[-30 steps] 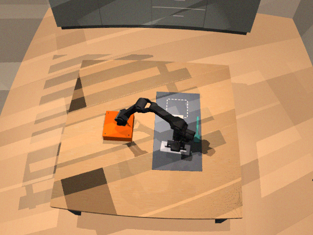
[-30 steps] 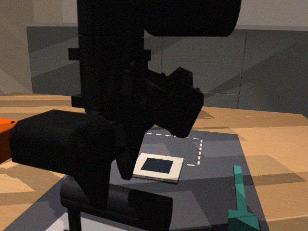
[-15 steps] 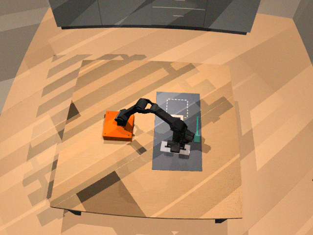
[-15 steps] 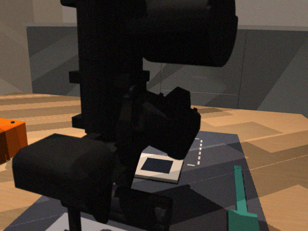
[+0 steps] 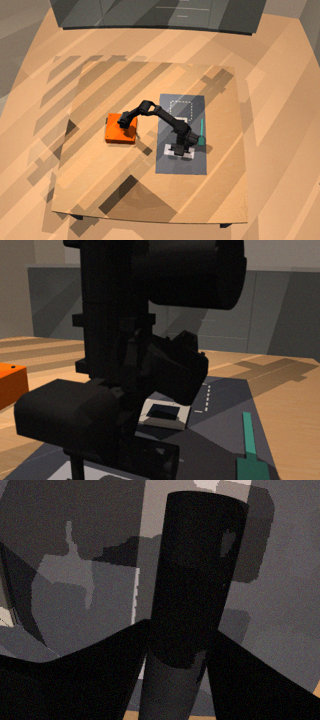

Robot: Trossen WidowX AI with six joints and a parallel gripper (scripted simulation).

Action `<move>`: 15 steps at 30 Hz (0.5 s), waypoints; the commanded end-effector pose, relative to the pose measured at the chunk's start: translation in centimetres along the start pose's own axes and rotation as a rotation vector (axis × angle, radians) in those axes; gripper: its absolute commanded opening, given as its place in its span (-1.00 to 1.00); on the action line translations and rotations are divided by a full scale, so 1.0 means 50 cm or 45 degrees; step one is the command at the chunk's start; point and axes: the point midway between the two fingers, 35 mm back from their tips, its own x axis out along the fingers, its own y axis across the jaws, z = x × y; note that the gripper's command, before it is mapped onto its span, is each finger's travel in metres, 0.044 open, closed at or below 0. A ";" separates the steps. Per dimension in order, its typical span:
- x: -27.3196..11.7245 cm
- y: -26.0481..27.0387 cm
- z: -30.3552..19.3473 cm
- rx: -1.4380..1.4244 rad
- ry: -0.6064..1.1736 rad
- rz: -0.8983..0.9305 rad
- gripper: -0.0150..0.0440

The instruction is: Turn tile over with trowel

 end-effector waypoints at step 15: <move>0.001 -0.002 -0.001 -0.204 0.000 -0.003 -0.05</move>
